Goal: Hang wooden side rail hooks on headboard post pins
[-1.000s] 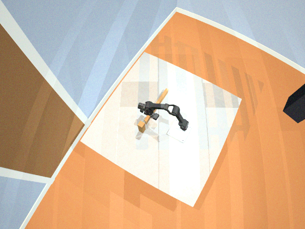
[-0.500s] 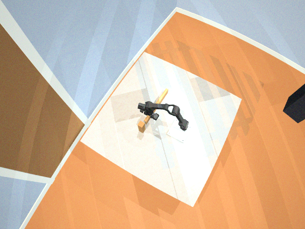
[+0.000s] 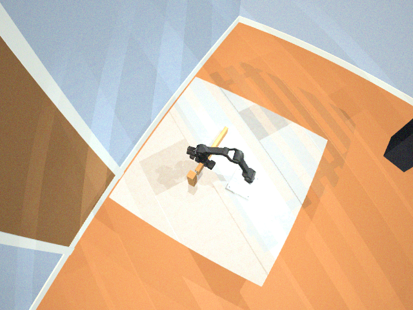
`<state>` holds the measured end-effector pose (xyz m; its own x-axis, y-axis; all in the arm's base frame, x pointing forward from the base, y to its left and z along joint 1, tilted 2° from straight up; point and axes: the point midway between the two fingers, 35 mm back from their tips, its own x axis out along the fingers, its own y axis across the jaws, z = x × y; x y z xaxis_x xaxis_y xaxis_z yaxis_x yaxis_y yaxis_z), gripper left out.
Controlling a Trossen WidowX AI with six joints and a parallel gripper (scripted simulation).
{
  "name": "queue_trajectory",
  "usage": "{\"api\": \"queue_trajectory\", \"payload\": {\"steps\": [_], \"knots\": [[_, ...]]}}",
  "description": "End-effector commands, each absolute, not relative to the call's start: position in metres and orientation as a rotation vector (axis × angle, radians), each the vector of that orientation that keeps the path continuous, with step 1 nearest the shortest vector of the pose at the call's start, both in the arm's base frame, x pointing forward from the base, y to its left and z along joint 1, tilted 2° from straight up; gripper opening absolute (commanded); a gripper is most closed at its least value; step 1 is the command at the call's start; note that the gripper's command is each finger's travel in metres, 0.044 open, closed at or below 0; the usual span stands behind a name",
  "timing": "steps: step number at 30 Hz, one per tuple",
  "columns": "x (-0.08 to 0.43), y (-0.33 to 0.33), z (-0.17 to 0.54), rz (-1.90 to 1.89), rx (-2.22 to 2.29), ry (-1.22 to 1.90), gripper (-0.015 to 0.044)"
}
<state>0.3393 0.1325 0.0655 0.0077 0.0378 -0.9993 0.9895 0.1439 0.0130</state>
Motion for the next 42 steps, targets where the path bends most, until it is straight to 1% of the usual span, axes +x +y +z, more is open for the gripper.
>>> {"api": "queue_trajectory", "payload": {"steps": [1,42], "knots": [[0.3396,0.1337,0.0675,-1.074,1.145,1.288,0.0000],[0.3397,0.1378,0.0698,-1.074,1.145,1.289,0.0000]]}}
